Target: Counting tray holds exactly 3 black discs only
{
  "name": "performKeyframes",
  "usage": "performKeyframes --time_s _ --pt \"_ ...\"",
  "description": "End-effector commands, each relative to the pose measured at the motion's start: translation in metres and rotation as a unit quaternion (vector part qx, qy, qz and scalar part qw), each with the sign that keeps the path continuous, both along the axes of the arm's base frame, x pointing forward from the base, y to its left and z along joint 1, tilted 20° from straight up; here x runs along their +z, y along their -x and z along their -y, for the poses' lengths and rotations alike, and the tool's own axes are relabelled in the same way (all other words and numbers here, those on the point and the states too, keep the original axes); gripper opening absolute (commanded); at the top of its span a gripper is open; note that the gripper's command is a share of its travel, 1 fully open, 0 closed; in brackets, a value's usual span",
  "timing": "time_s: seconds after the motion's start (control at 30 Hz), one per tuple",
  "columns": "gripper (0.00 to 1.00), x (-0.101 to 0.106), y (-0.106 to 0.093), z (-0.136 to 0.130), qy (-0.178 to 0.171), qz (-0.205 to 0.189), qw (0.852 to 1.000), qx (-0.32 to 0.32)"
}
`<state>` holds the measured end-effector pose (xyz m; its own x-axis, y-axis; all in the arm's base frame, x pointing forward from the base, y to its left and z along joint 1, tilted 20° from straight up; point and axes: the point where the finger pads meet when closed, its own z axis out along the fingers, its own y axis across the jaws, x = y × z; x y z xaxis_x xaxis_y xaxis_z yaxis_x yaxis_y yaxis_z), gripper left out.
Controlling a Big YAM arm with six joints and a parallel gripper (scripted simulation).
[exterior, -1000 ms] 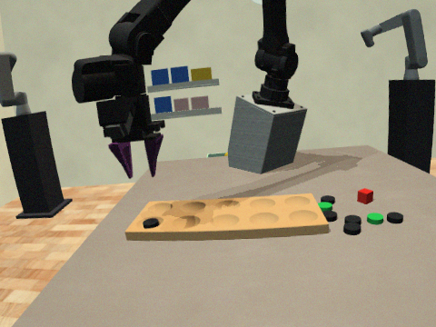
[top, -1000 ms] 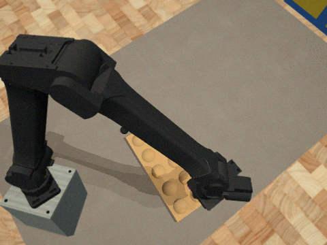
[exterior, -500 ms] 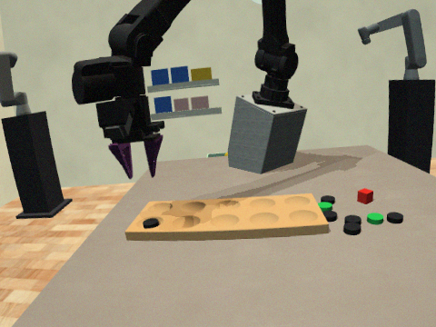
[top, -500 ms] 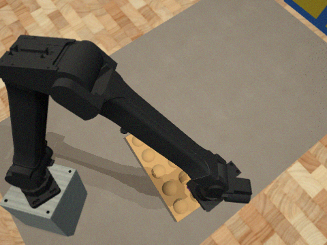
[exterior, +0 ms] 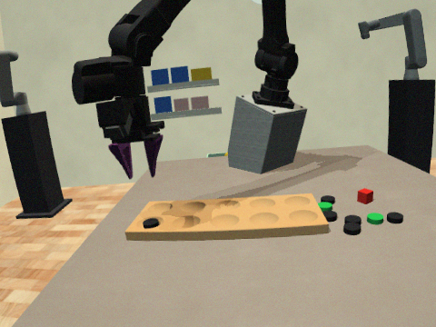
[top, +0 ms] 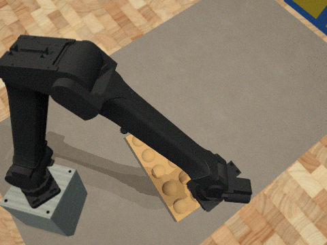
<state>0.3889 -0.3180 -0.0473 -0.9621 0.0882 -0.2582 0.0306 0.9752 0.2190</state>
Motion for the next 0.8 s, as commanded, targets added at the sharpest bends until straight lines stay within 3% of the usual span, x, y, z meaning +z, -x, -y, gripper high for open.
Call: performKeyframes --time_s 0.0,0.4,0.47,0.63,0.77 --pt "0.45 0.020 -0.010 0.012 0.021 0.021 1.000 0.006" --pt "0.45 0.014 -0.009 0.012 0.014 0.015 1.000 -0.002" --pt "0.45 0.025 -0.018 0.009 0.025 0.025 0.999 0.000" --pt "0.45 0.029 -0.022 0.002 0.033 0.027 0.999 0.001" --pt "0.45 0.065 -0.055 -0.010 0.075 0.061 0.995 0.003"
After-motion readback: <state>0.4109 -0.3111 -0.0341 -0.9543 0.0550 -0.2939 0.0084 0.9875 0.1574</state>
